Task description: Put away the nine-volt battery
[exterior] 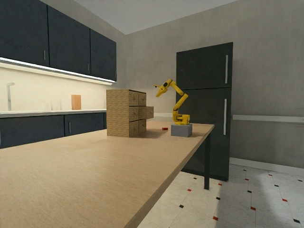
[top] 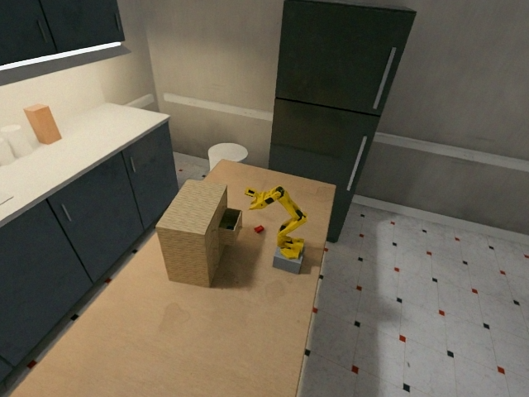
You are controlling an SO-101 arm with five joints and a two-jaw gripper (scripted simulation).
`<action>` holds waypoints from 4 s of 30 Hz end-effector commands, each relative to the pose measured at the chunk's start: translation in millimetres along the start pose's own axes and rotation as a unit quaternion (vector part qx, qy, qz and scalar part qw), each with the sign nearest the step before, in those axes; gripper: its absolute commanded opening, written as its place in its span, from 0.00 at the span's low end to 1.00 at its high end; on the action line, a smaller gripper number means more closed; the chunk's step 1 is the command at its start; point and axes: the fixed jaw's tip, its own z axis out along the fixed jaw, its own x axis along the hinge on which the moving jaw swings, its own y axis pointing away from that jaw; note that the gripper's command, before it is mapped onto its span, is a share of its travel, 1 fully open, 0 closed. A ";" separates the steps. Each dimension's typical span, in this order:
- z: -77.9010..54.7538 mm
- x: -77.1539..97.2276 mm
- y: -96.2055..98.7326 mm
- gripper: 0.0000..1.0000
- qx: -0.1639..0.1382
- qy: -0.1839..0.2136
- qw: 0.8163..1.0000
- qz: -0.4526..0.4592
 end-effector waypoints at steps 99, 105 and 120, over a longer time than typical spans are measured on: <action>19.7 23.0 -3.3 0.21 0.006 0.031 0.999 0.009; 35.1 43.4 -2.6 0.21 0.006 0.053 0.999 0.008; 68.0 95.9 -0.8 0.21 0.004 0.100 0.995 0.007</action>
